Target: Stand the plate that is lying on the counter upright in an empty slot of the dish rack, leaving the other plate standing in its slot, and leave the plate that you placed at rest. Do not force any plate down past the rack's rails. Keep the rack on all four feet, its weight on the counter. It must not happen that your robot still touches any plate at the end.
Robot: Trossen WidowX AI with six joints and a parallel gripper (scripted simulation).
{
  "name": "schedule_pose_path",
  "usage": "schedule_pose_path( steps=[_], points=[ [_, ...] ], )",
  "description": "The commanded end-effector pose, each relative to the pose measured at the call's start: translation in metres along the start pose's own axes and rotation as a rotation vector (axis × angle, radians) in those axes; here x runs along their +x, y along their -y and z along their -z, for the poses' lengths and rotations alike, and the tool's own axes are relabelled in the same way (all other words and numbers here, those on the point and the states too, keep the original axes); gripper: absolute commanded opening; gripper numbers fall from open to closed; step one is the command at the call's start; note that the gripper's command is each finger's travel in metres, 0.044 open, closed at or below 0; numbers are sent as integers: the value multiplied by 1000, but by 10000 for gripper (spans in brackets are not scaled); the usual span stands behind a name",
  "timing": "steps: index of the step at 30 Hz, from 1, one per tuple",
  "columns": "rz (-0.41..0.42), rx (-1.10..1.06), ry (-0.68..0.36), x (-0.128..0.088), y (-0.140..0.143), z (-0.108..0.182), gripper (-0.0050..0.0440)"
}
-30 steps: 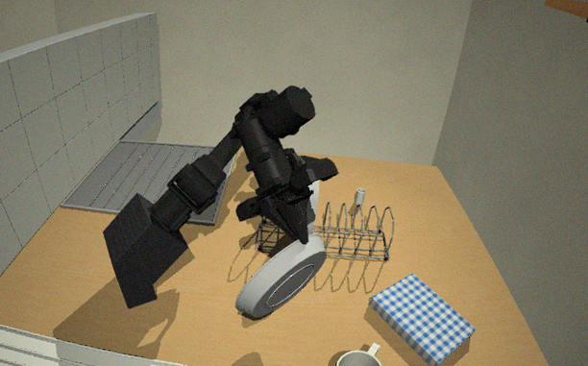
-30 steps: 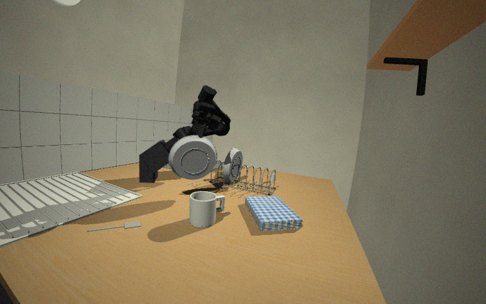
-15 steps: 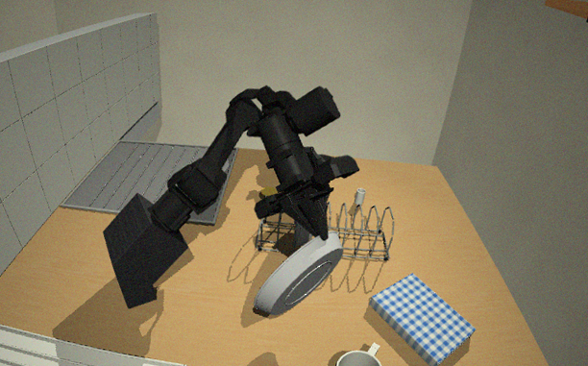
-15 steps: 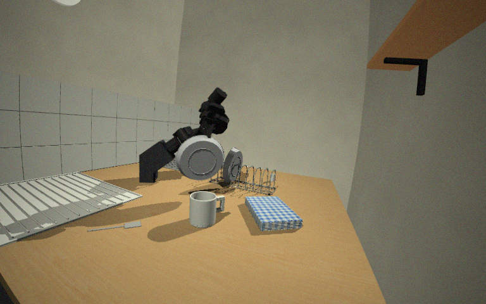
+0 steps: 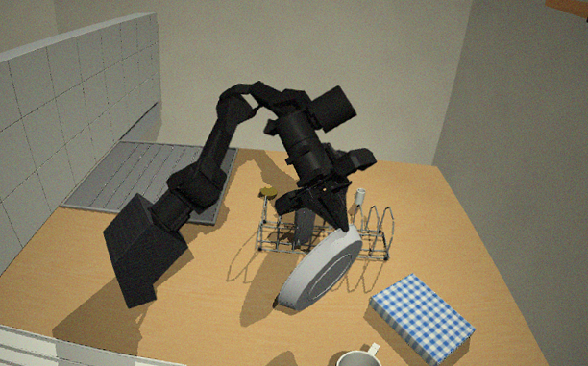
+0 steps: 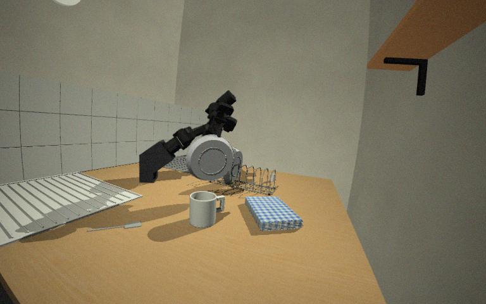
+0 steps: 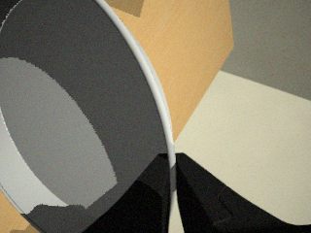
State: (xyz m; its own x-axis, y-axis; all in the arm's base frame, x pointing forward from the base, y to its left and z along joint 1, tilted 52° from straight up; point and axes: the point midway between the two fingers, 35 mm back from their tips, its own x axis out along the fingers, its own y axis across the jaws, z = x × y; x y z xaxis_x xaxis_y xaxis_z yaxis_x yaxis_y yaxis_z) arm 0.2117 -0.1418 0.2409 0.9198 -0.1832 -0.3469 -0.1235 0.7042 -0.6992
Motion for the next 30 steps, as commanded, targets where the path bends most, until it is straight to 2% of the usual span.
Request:
schedule_pose_path(
  steps=[1,19,30],
  points=[
    [32,-11,-1,-2,9,-9,0],
    [125,18,54,-9,28,-54,0],
    [202,65,123,-22,41,-90,0]
  ],
)
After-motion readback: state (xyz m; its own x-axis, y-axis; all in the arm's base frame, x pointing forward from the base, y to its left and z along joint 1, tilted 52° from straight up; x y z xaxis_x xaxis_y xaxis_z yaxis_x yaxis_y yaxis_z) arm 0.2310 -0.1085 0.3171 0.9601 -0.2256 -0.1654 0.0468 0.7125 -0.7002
